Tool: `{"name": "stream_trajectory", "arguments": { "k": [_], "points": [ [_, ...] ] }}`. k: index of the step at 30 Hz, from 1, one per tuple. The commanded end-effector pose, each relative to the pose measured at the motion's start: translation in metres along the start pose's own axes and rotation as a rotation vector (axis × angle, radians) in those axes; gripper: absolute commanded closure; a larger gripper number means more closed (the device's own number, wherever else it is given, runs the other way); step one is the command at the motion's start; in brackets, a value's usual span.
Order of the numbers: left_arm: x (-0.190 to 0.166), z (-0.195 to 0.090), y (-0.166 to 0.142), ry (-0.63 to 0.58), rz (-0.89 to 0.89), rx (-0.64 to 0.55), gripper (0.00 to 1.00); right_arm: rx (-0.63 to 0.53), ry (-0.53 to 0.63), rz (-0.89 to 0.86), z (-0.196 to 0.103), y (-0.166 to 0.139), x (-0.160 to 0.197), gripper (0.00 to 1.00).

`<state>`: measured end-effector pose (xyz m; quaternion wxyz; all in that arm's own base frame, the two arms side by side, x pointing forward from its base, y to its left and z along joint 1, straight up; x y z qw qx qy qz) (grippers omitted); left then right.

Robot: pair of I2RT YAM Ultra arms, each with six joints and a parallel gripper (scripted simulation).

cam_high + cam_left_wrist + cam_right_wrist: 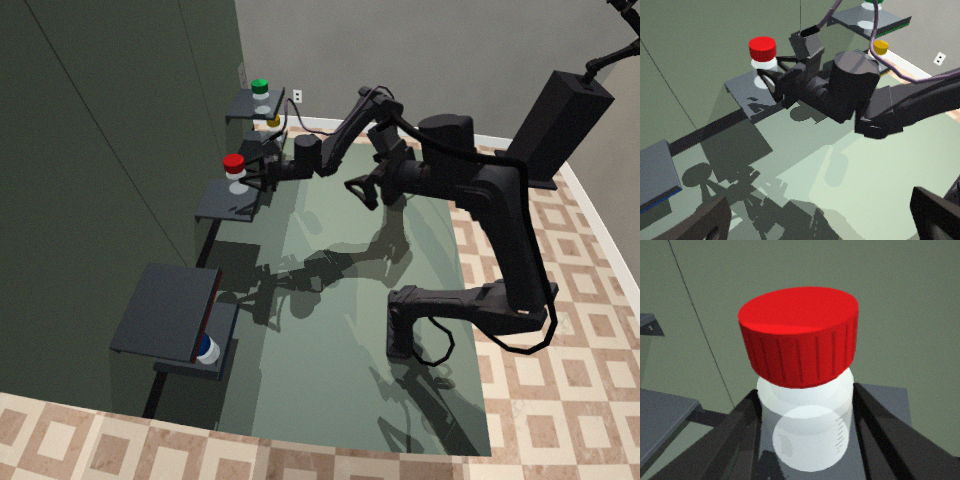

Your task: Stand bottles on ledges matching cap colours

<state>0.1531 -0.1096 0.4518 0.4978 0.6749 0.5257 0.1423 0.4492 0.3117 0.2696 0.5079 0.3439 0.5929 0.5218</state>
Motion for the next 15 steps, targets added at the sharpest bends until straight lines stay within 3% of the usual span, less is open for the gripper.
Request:
{"name": "stream_trajectory", "arguments": {
  "k": [1,15],
  "points": [
    [-0.001,0.000,0.004,0.000,0.003,-0.004,0.00,-0.044,-0.015,0.021,0.000,0.007,-0.010,0.51],
    [-0.001,0.000,0.004,0.000,0.003,-0.004,0.00,-0.022,-0.008,0.005,-0.003,-0.034,-0.003,0.51]
  ]
}}
Point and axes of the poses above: on each arm, the point where the finger pads meet when closed, its own z axis out along the fingers, its own x axis across the jaws, y = z × x, the point moved 4 cm from there along -z, back along the fingers, and after that the axes turned 15 degrees about -z, right-handed, at the moved point
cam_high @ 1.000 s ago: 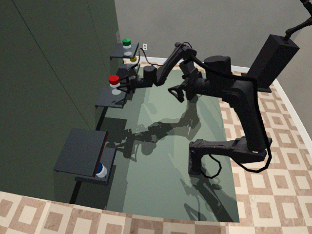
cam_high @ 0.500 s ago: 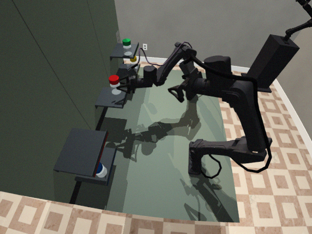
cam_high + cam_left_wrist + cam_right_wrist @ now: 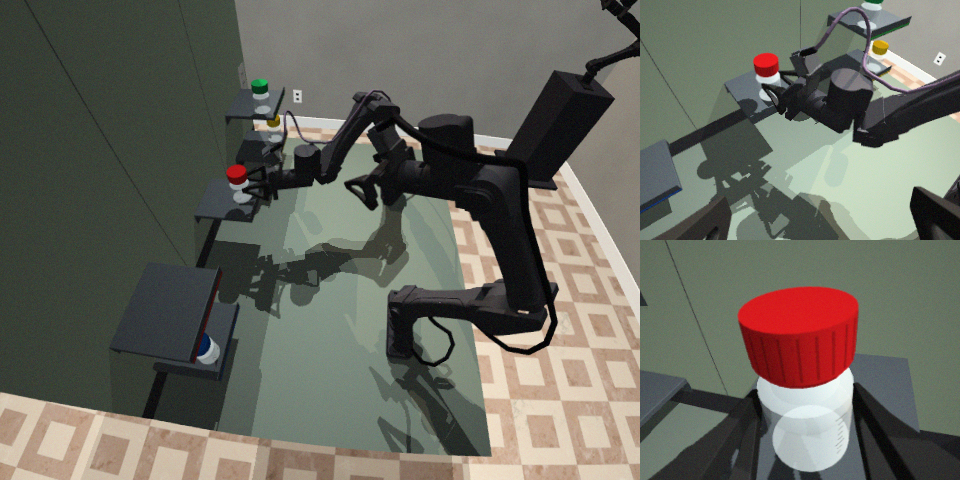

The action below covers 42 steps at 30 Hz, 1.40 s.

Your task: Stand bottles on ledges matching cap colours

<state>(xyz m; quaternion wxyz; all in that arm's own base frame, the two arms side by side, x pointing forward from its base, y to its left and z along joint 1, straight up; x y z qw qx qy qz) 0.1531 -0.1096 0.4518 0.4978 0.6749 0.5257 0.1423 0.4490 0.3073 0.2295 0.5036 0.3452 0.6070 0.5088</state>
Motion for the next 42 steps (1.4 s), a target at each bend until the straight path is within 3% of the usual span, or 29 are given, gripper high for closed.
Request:
{"name": "stream_trajectory", "arguments": {
  "k": [1,9,12,13,31,37,39,42],
  "points": [
    [-0.001,0.000,0.004,0.000,0.003,-0.004,0.00,-0.050,-0.015,0.019,0.000,0.002,-0.008,0.51],
    [-0.001,0.000,0.004,0.000,0.003,-0.004,0.00,-0.023,-0.012,0.008,-0.001,-0.008,-0.006,0.51],
    [-0.001,0.000,0.004,0.000,0.003,-0.004,0.00,-0.023,-0.012,0.008,-0.001,-0.008,-0.007,0.17],
    [-0.001,0.000,0.004,0.000,0.003,-0.004,0.00,-0.023,-0.012,0.008,-0.001,-0.008,-0.007,0.13],
    [-0.001,0.000,0.004,0.000,0.003,-0.004,0.00,-0.052,-0.017,0.012,-0.036,0.005,-0.002,0.13],
    [-0.001,0.000,0.004,0.000,0.003,-0.004,0.00,-0.051,-0.017,0.013,-0.093,0.003,-0.002,0.13],
    [-0.001,0.000,0.004,0.000,0.003,-0.004,0.00,-0.051,-0.017,0.013,-0.093,0.003,-0.002,0.13],
    [-0.001,0.000,0.004,0.000,0.003,-0.004,0.00,-0.050,-0.017,0.014,-0.116,0.001,-0.002,0.13]
  ]
}}
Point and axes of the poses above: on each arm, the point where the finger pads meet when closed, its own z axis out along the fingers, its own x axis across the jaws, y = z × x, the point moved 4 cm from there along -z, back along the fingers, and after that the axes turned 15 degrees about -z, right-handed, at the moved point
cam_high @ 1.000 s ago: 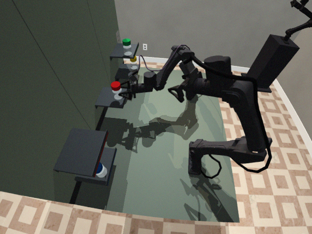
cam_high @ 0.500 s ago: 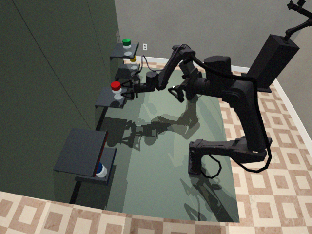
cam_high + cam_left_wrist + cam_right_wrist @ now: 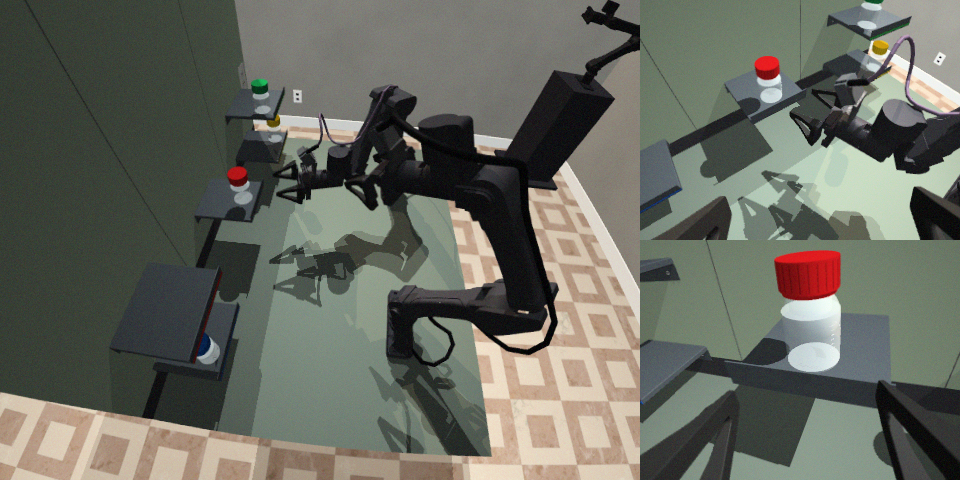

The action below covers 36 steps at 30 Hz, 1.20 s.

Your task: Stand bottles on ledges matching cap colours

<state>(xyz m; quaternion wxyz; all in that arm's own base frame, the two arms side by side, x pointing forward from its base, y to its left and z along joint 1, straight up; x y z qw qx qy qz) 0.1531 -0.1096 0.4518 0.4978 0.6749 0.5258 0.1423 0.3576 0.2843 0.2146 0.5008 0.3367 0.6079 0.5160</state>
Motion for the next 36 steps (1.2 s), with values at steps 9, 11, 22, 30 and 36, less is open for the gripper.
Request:
{"name": "stream_trajectory", "arguments": {
  "k": [9,11,22,30,36],
  "points": [
    [0.000,0.011,0.014,0.021,-0.012,-0.049,0.00,0.009,-0.019,-0.002,-0.021,0.003,-0.007,0.13],
    [0.000,0.020,0.027,0.036,-0.026,-0.115,0.00,0.031,-0.016,-0.012,-0.022,0.000,-0.013,0.13],
    [0.002,0.121,0.042,0.167,-0.121,-0.312,0.00,0.138,-0.026,-0.032,-0.039,0.024,-0.099,0.13],
    [0.003,0.181,0.010,0.241,-0.155,-0.352,0.00,0.123,-0.109,0.001,-0.066,0.073,-0.198,0.13],
    [0.005,0.198,-0.010,0.264,-0.138,-0.328,0.00,0.111,-0.173,0.007,-0.080,0.099,-0.251,0.13]
  ]
}}
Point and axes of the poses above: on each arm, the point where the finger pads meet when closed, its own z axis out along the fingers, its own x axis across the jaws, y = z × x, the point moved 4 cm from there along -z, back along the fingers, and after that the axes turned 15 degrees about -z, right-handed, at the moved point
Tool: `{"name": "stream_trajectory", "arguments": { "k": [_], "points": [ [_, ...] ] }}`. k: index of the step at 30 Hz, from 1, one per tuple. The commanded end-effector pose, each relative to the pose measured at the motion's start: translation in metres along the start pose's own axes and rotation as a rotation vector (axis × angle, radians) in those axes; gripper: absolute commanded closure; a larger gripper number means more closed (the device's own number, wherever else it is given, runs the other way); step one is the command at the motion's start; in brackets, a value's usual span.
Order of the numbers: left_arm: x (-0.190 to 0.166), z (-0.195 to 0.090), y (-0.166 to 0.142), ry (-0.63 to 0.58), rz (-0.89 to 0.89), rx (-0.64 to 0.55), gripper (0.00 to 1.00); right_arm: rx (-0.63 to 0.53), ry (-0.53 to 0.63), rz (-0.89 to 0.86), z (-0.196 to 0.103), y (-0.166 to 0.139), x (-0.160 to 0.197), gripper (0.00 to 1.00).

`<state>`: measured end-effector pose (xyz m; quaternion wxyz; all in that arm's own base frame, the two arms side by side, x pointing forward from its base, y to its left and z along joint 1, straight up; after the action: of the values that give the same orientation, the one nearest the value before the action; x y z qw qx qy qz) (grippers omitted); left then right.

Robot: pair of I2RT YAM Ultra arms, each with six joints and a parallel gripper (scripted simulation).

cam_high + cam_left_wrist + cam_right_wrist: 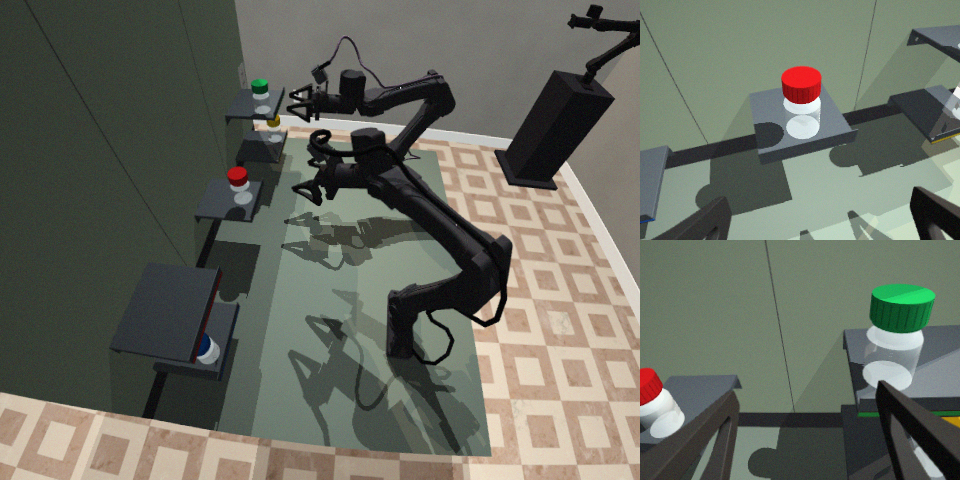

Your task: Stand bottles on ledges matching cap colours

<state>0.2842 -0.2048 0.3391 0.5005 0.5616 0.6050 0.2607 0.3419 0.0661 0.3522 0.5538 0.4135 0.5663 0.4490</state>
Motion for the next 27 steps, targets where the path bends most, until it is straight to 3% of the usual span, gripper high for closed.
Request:
{"name": "stream_trajectory", "arguments": {
  "k": [1,10,22,24,27],
  "points": [
    [-0.006,0.005,0.007,0.000,-0.033,-0.089,0.00,0.030,0.047,0.001,-0.004,0.021,-0.027,0.13],
    [-0.007,0.002,0.011,-0.014,-0.040,-0.094,0.00,0.036,-0.025,-0.003,-0.001,0.036,-0.073,0.13],
    [-0.007,0.002,0.011,-0.014,-0.040,-0.094,0.00,0.021,-0.053,-0.004,-0.001,0.041,-0.080,0.13],
    [-0.010,0.001,0.017,-0.031,-0.044,-0.120,0.19,0.047,-0.038,-0.011,-0.001,0.036,-0.076,0.13],
    [-0.013,0.011,0.020,-0.055,-0.041,-0.156,0.19,0.082,0.021,-0.025,-0.007,0.034,-0.062,0.13]
  ]
}}
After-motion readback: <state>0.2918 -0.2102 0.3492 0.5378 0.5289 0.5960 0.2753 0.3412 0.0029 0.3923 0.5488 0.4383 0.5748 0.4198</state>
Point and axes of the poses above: on each arm, the point where the finger pads meet when closed, its own z axis out along the fingers, its own x axis across the jaws, y = z × x, the point moved 4 cm from there along -z, back along the fingers, and after that the axes turned 15 degrees about -z, right-handed, at the moved point
